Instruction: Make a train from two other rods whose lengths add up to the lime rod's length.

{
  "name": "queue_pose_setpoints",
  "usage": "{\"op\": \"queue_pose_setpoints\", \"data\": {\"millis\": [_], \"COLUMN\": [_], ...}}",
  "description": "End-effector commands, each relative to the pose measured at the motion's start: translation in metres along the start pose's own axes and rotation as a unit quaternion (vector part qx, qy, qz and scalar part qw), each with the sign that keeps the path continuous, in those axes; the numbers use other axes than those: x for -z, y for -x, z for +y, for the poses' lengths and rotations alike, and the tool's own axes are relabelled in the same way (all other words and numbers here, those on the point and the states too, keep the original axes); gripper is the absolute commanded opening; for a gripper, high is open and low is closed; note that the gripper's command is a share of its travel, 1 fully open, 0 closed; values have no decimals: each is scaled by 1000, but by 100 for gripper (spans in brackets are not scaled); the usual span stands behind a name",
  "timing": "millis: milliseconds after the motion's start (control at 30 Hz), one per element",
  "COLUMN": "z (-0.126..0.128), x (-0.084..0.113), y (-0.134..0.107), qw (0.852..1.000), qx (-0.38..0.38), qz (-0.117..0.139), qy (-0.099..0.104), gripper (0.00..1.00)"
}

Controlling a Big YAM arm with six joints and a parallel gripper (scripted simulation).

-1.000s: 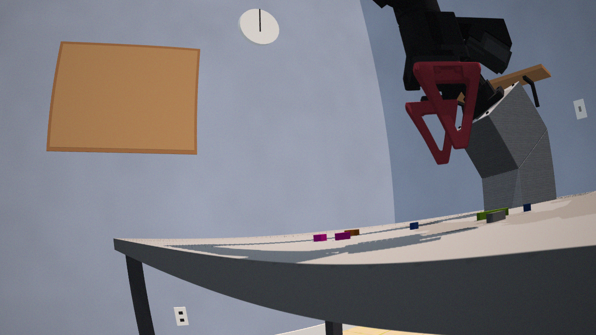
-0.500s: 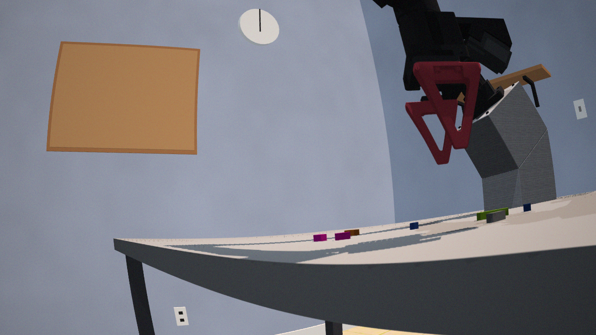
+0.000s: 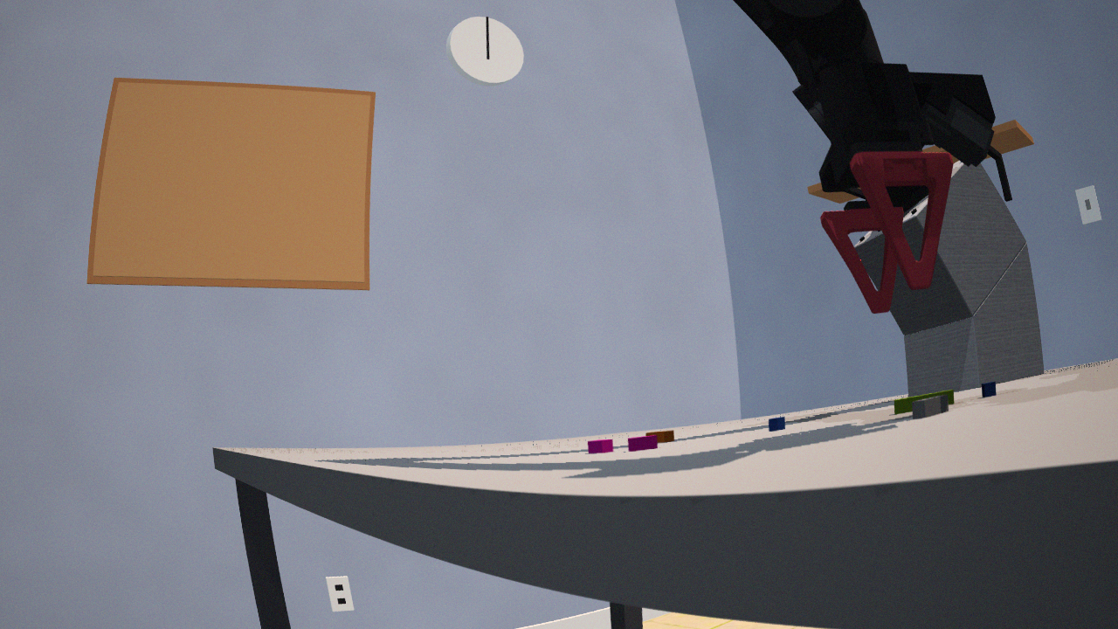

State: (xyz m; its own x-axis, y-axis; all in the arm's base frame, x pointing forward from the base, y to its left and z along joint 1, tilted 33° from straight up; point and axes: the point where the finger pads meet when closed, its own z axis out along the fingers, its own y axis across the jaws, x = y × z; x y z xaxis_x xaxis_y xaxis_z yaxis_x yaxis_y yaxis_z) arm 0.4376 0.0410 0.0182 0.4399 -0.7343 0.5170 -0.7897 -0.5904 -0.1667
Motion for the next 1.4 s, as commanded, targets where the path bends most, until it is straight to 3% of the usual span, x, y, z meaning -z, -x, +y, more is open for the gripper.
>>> {"op": "queue_pose_setpoints", "data": {"millis": [0, 100, 133, 267, 400, 600, 1367], "z": [16, 22, 10, 13, 36, 25, 26], "x": [10, 10, 12, 9, -2, 1, 1], "y": [29, 34, 22, 17, 34, 28, 29], "qw": [1000, 1000, 999, 999, 1000, 1000, 1000], "qx": [-7, -7, -20, -26, -8, -11, -10], "qz": [1, 1, 7, 8, -4, -1, -1], "qy": [-16, -16, -24, -20, 9, -1, 1], "gripper": [100, 100, 100, 100, 100, 100, 100]}}
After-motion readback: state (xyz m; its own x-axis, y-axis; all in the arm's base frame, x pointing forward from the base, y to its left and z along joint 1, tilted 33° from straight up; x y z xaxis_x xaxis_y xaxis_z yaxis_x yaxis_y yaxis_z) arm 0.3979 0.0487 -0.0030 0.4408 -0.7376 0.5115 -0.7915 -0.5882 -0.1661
